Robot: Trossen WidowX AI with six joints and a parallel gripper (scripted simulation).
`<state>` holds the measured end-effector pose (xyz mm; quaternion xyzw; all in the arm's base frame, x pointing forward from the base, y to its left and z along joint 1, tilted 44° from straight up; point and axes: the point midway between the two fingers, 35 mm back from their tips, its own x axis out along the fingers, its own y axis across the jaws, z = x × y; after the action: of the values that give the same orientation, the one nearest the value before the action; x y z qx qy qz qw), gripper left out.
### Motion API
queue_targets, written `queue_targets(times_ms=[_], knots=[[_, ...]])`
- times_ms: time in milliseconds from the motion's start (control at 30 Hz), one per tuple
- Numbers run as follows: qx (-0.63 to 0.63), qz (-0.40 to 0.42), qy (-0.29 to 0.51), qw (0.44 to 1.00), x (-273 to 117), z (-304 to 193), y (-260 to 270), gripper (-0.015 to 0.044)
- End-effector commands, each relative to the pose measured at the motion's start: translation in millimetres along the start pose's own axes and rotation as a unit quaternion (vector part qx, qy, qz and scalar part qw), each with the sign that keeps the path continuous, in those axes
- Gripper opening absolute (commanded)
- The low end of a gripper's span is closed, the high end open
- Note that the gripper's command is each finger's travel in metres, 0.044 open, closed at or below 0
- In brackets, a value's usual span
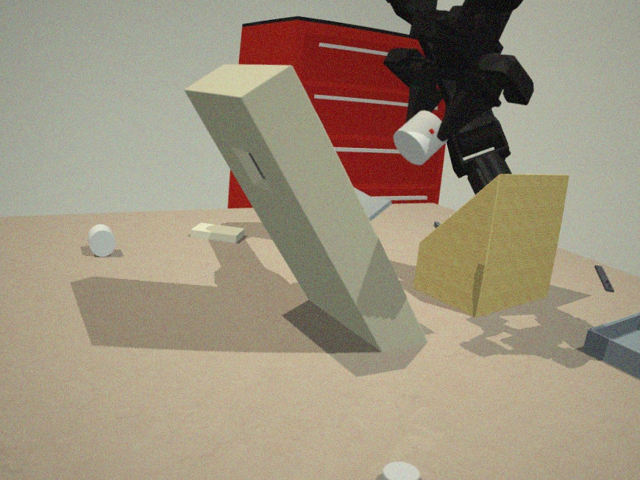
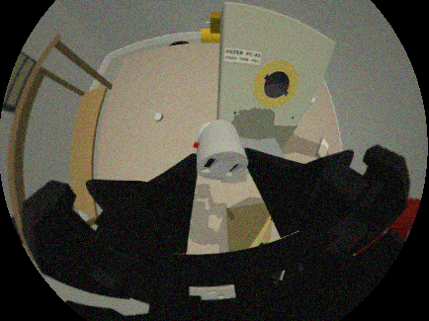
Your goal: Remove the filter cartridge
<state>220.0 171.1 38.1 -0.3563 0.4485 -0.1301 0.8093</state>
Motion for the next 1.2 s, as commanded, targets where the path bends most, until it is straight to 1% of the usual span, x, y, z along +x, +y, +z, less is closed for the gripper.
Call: queue_targets(times_ms=[0,267,567,800,1167], knots=[[-0.067,0.040,0.006,0.997,-8,-10,28,0.0000],[-0.234,0.139,0.010,0.962,-29,-41,92,0.0000],[-0.415,0.244,-0.011,0.876,-57,-85,155,0.0000],[-0.434,0.255,-0.014,0.864,-59,-95,163,0.0000],[-0.532,0.319,-0.018,0.784,-50,-191,201,0.0000]])
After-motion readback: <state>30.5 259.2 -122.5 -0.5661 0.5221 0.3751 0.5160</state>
